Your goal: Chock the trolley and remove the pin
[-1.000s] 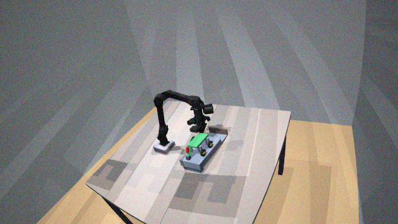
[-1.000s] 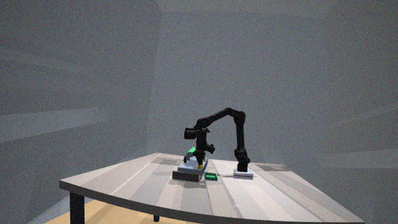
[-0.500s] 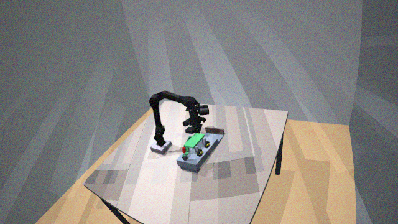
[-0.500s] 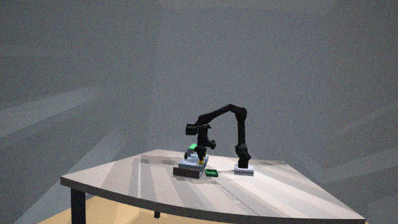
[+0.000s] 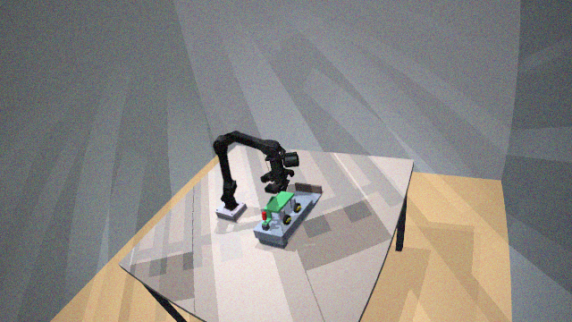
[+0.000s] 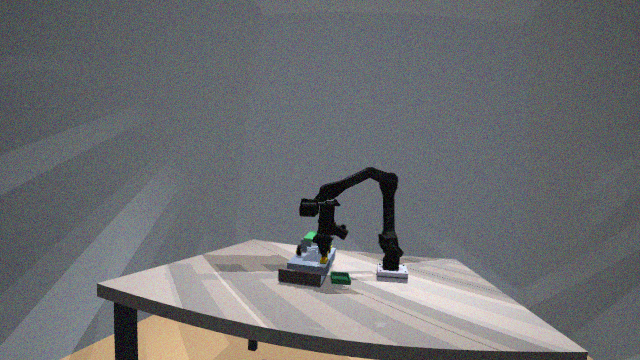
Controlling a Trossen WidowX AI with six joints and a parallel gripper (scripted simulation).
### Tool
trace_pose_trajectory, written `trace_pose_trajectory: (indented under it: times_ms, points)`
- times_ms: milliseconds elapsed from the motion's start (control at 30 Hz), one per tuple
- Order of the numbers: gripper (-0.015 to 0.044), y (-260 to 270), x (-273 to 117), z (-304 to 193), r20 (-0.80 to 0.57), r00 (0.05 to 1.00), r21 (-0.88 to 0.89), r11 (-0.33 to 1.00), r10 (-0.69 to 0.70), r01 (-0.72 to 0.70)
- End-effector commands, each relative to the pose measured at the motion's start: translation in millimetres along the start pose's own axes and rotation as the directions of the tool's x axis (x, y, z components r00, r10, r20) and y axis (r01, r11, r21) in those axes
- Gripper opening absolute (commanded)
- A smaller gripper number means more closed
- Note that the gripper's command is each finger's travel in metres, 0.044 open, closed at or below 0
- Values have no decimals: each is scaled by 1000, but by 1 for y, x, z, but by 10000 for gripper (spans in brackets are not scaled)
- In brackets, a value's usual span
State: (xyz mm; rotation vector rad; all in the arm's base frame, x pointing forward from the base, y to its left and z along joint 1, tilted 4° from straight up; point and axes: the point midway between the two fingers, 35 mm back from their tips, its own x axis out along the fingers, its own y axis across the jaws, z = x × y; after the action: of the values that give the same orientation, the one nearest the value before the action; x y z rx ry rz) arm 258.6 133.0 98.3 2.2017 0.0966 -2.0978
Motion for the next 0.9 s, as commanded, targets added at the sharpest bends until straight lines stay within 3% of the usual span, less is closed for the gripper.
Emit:
trace_pose_trajectory:
  times_ms: [0, 233, 467, 867]
  points:
    - [0, 0, 0, 0, 0, 1000, 1, 1000, 1, -1]
    - [0, 0, 0, 0, 0, 1000, 1, 1000, 1, -1]
    - [184, 0, 0, 0, 0, 1000, 1, 1000, 1, -1]
    - [190, -1, -31, 2, -4, 1000, 1, 1000, 6, -6]
